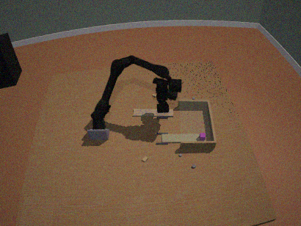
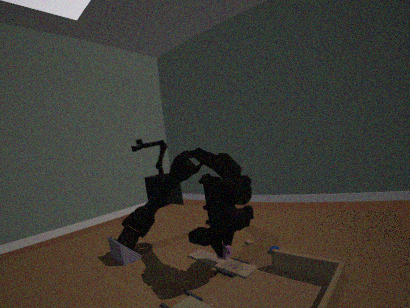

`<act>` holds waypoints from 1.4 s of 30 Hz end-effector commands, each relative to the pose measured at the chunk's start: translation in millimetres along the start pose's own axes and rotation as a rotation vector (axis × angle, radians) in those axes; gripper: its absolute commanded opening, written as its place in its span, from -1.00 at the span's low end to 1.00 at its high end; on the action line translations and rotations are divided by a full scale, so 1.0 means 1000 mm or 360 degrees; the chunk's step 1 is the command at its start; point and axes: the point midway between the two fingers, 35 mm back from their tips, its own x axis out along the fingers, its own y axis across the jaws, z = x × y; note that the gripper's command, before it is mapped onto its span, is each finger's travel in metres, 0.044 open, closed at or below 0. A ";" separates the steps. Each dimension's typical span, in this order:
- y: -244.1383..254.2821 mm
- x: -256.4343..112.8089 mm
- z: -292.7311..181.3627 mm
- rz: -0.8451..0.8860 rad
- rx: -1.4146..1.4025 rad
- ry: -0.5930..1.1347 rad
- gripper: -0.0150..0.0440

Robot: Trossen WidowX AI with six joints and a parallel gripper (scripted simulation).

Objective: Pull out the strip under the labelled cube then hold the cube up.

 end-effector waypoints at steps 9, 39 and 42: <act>-0.015 0.000 -0.038 -0.0008 0.0000 0.0020 -0.49; -0.026 -0.034 -0.073 -0.0009 0.0004 0.0024 -0.49; -0.026 -0.034 -0.073 -0.0009 0.0004 0.0024 -0.49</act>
